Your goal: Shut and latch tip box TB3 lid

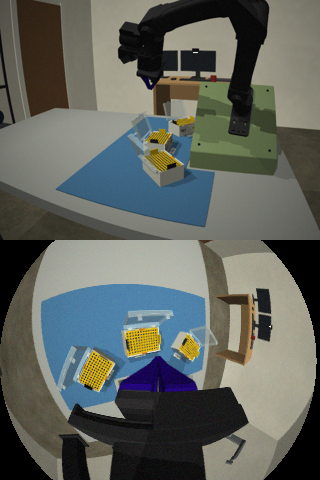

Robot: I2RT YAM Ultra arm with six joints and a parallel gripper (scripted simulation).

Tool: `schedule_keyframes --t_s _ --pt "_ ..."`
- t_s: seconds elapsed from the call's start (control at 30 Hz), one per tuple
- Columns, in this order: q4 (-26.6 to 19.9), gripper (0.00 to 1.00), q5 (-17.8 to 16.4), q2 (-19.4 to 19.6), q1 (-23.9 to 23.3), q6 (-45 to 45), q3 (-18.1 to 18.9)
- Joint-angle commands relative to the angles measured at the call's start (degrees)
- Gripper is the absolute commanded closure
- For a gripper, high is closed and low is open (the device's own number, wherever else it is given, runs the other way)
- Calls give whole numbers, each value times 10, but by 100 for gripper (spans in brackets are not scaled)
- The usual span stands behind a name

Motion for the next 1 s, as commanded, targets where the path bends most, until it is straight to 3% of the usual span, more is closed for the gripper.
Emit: schedule_keyframes --t_s 0.0,0.07,0.13,0.27,0.33,0.53,0.6,0.73,0.9,0.97 --pt "-32 100 29 -33 -8 6 -7" --pt "-39 100 28 -45 -10 5 -13" --pt "-59 100 65 -61 9 17 -13" --pt "-78 100 64 -93 4 11 -29" --pt "-97 100 101 -109 24 26 -30" --pt "-117 100 99 -142 17 18 -44" --pt "-135 100 137 -157 39 35 -46" --pt "-156 100 135 -191 30 25 -60" --pt "-142 100 65 -121 -51 -2 -60" --pt "-142 100 65 -121 -51 -2 -60"
